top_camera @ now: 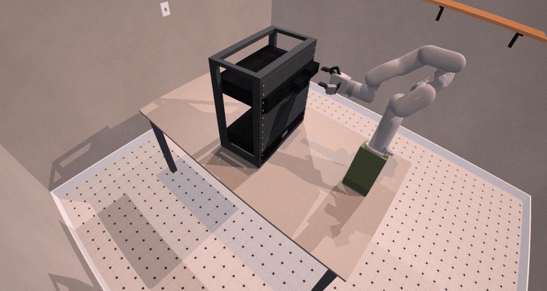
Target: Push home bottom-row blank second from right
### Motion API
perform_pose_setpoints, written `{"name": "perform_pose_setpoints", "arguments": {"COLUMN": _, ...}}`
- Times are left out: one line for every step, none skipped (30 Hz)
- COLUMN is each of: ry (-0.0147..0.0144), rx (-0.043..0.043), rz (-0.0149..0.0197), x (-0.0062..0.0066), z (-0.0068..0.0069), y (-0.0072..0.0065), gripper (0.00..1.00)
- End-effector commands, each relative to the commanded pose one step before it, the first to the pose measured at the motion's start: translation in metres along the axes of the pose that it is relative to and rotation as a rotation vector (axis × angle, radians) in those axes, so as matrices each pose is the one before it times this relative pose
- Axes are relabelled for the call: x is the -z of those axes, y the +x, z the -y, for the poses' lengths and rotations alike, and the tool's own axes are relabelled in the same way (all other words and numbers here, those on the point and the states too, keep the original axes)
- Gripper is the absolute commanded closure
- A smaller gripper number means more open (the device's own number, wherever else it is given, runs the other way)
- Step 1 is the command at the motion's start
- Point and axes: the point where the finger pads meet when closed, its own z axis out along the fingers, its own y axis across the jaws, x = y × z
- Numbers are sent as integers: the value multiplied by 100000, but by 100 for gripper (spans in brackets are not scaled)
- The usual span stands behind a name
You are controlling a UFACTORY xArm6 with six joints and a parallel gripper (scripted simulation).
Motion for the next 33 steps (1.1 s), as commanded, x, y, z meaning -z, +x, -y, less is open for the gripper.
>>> {"name": "perform_pose_setpoints", "arguments": {"ry": -284, "rx": -57, "rz": 107, "x": -63, "z": -145, "y": -40, "gripper": 0}}
{"name": "perform_pose_setpoints", "arguments": {"ry": 0, "rx": 0, "rz": 0, "x": 0, "z": 0, "y": 0, "gripper": 0}}
{"name": "perform_pose_setpoints", "arguments": {"ry": 0, "rx": 0, "rz": 0, "x": 0, "z": 0, "y": 0, "gripper": 0}}
{"name": "perform_pose_setpoints", "arguments": {"ry": 0, "rx": 0, "rz": 0, "x": 0, "z": 0, "y": 0, "gripper": 0}}
{"name": "perform_pose_setpoints", "arguments": {"ry": 0, "rx": 0, "rz": 0, "x": 0, "z": 0, "y": 0, "gripper": 0}}
{"name": "perform_pose_setpoints", "arguments": {"ry": 0, "rx": 0, "rz": 0, "x": 0, "z": 0, "y": 0, "gripper": 0}}
{"name": "perform_pose_setpoints", "arguments": {"ry": 0, "rx": 0, "rz": 0, "x": 0, "z": 0, "y": 0, "gripper": 100}}
{"name": "perform_pose_setpoints", "arguments": {"ry": 0, "rx": 0, "rz": 0, "x": 0, "z": 0, "y": 0, "gripper": 100}}
{"name": "perform_pose_setpoints", "arguments": {"ry": 0, "rx": 0, "rz": 0, "x": 0, "z": 0, "y": 0, "gripper": 100}}
{"name": "perform_pose_setpoints", "arguments": {"ry": 0, "rx": 0, "rz": 0, "x": 0, "z": 0, "y": 0, "gripper": 100}}
{"name": "perform_pose_setpoints", "arguments": {"ry": 0, "rx": 0, "rz": 0, "x": 0, "z": 0, "y": 0, "gripper": 100}}
{"name": "perform_pose_setpoints", "arguments": {"ry": 0, "rx": 0, "rz": 0, "x": 0, "z": 0, "y": 0, "gripper": 100}}
{"name": "perform_pose_setpoints", "arguments": {"ry": 0, "rx": 0, "rz": 0, "x": 0, "z": 0, "y": 0, "gripper": 100}}
{"name": "perform_pose_setpoints", "arguments": {"ry": 0, "rx": 0, "rz": 0, "x": 0, "z": 0, "y": 0, "gripper": 100}}
{"name": "perform_pose_setpoints", "arguments": {"ry": 0, "rx": 0, "rz": 0, "x": 0, "z": 0, "y": 0, "gripper": 100}}
{"name": "perform_pose_setpoints", "arguments": {"ry": 0, "rx": 0, "rz": 0, "x": 0, "z": 0, "y": 0, "gripper": 100}}
{"name": "perform_pose_setpoints", "arguments": {"ry": 0, "rx": 0, "rz": 0, "x": 0, "z": 0, "y": 0, "gripper": 100}}
{"name": "perform_pose_setpoints", "arguments": {"ry": 0, "rx": 0, "rz": 0, "x": 0, "z": 0, "y": 0, "gripper": 100}}
{"name": "perform_pose_setpoints", "arguments": {"ry": 0, "rx": 0, "rz": 0, "x": 0, "z": 0, "y": 0, "gripper": 100}}
{"name": "perform_pose_setpoints", "arguments": {"ry": 0, "rx": 0, "rz": 0, "x": 0, "z": 0, "y": 0, "gripper": 100}}
{"name": "perform_pose_setpoints", "arguments": {"ry": 0, "rx": 0, "rz": 0, "x": 0, "z": 0, "y": 0, "gripper": 100}}
{"name": "perform_pose_setpoints", "arguments": {"ry": 0, "rx": 0, "rz": 0, "x": 0, "z": 0, "y": 0, "gripper": 100}}
{"name": "perform_pose_setpoints", "arguments": {"ry": 0, "rx": 0, "rz": 0, "x": 0, "z": 0, "y": 0, "gripper": 100}}
{"name": "perform_pose_setpoints", "arguments": {"ry": 0, "rx": 0, "rz": 0, "x": 0, "z": 0, "y": 0, "gripper": 100}}
{"name": "perform_pose_setpoints", "arguments": {"ry": 0, "rx": 0, "rz": 0, "x": 0, "z": 0, "y": 0, "gripper": 100}}
{"name": "perform_pose_setpoints", "arguments": {"ry": 0, "rx": 0, "rz": 0, "x": 0, "z": 0, "y": 0, "gripper": 100}}
{"name": "perform_pose_setpoints", "arguments": {"ry": 0, "rx": 0, "rz": 0, "x": 0, "z": 0, "y": 0, "gripper": 100}}
{"name": "perform_pose_setpoints", "arguments": {"ry": 0, "rx": 0, "rz": 0, "x": 0, "z": 0, "y": 0, "gripper": 100}}
{"name": "perform_pose_setpoints", "arguments": {"ry": 0, "rx": 0, "rz": 0, "x": 0, "z": 0, "y": 0, "gripper": 100}}
{"name": "perform_pose_setpoints", "arguments": {"ry": 0, "rx": 0, "rz": 0, "x": 0, "z": 0, "y": 0, "gripper": 100}}
{"name": "perform_pose_setpoints", "arguments": {"ry": 0, "rx": 0, "rz": 0, "x": 0, "z": 0, "y": 0, "gripper": 100}}
{"name": "perform_pose_setpoints", "arguments": {"ry": 0, "rx": 0, "rz": 0, "x": 0, "z": 0, "y": 0, "gripper": 100}}
{"name": "perform_pose_setpoints", "arguments": {"ry": 0, "rx": 0, "rz": 0, "x": 0, "z": 0, "y": 0, "gripper": 100}}
